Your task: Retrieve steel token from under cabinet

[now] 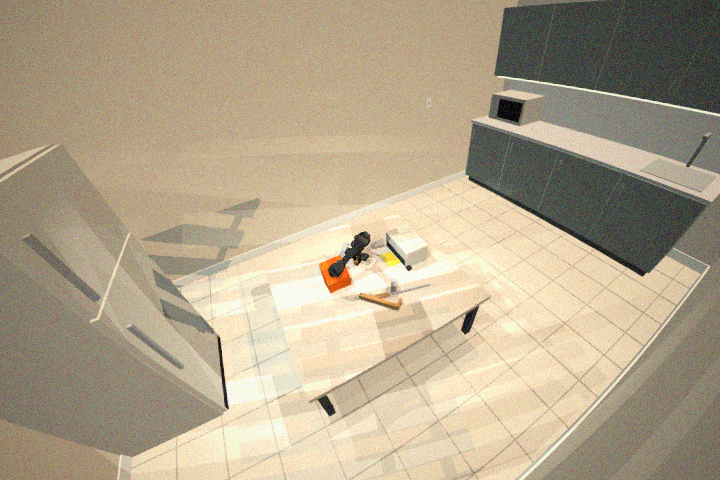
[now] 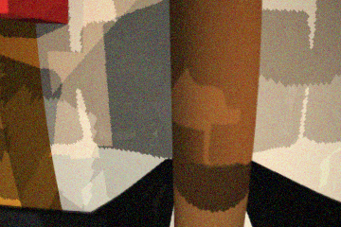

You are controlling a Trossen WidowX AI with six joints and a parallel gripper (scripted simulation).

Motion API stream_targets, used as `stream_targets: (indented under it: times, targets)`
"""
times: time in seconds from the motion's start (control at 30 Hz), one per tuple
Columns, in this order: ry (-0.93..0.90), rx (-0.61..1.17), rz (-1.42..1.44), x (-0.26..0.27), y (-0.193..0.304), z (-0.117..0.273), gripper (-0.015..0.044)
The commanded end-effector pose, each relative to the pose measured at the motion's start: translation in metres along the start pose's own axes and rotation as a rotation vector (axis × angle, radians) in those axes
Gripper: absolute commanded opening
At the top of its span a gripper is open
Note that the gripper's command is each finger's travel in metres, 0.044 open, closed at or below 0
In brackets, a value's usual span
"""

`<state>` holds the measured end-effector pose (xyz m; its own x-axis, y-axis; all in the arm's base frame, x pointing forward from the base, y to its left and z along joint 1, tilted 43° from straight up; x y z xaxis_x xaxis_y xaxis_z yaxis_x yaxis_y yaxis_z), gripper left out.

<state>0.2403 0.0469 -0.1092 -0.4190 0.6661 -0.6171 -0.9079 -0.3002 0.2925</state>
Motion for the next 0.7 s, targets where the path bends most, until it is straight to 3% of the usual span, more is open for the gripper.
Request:
stream_targets:
  times: [0.0,0.67]
  targets:
    - [-0.003,-0.005,0.001,0.006,-0.003,0.001,0.0]
    - [-0.004,-0.006,0.0,0.03,-0.01,0.002,0.0]
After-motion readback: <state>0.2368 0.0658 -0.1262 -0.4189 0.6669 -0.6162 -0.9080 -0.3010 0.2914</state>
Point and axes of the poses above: the point midway between the two fingers, 35 mm back from their tips, its own z axis back along the fingers, its own x axis across the jaws, y = z × x, the point moved 5 cm from there along z, back along the fingers, and after that the axes turned 5 degrees about -z, right-handed, at the moved point
